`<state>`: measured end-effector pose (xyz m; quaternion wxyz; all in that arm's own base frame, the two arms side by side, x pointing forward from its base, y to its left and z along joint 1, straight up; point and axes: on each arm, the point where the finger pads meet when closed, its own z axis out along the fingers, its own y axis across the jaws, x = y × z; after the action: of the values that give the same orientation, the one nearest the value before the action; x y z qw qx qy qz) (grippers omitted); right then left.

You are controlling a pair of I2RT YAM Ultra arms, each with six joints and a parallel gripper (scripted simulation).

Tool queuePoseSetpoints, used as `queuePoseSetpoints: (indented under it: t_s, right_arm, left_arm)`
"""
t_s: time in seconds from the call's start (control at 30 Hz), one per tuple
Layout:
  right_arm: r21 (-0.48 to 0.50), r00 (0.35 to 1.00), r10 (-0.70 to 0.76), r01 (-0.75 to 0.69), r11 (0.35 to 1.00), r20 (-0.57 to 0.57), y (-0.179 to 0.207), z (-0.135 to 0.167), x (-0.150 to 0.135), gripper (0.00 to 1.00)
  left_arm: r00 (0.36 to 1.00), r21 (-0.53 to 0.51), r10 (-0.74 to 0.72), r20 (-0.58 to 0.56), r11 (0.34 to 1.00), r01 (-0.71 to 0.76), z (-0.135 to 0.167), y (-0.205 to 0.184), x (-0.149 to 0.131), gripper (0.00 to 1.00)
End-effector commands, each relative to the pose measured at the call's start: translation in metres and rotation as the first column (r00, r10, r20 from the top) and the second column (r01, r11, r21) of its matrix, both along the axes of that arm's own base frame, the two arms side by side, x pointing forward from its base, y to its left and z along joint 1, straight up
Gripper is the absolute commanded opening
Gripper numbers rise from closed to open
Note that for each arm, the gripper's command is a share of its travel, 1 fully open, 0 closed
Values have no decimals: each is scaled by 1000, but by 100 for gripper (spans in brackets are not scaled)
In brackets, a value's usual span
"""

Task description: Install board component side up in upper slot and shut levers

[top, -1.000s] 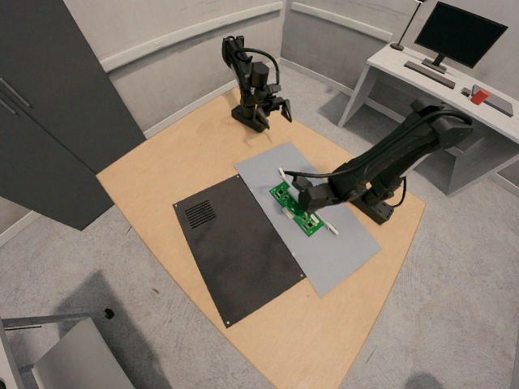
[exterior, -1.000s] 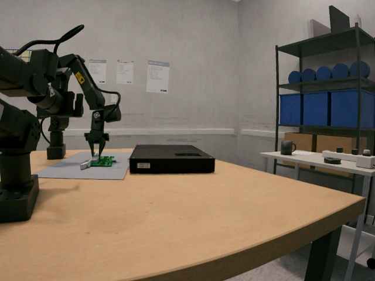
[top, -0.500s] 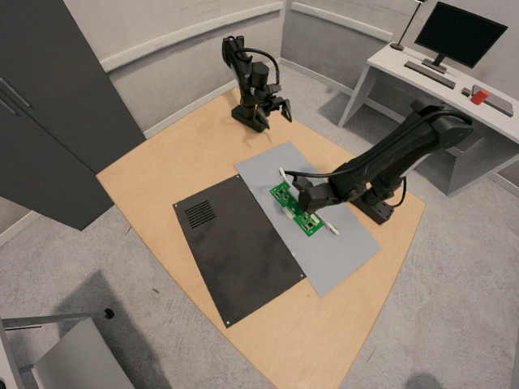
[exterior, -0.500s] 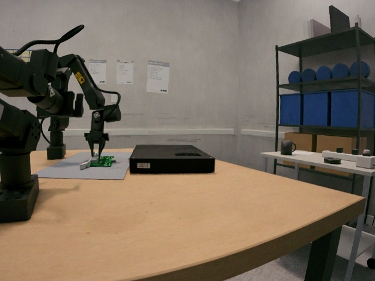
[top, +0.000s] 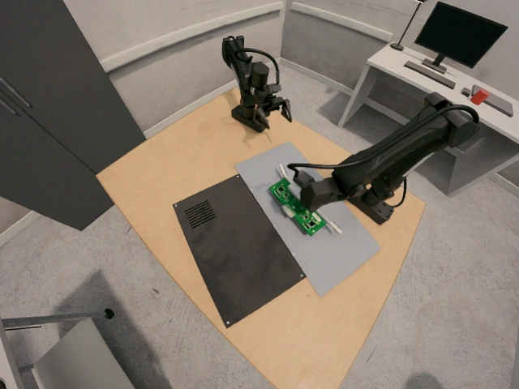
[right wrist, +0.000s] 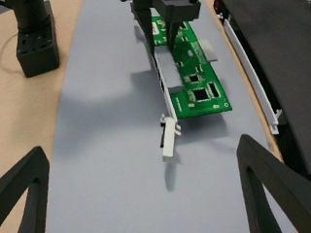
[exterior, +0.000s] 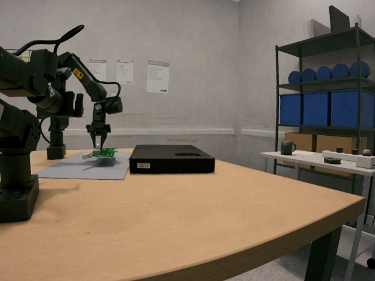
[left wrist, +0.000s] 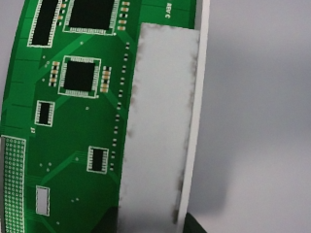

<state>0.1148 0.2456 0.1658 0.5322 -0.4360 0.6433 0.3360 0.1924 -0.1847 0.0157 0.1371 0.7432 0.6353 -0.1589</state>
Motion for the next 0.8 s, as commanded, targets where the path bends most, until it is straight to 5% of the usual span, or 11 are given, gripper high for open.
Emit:
queuePoseSetpoints:
  t_s: [0.0,0.77]
  right_arm:
    - [26,1000,-2,1,1000,9,0,7,0,100]
    - [26,1000,-2,1,1000,9,0,7,0,100]
  left_arm:
    - [1000,-14,-10,-18,1000,10,6,-2,3,19]
    - [995,-15,-101,2,995,101,5,-9,35,19]
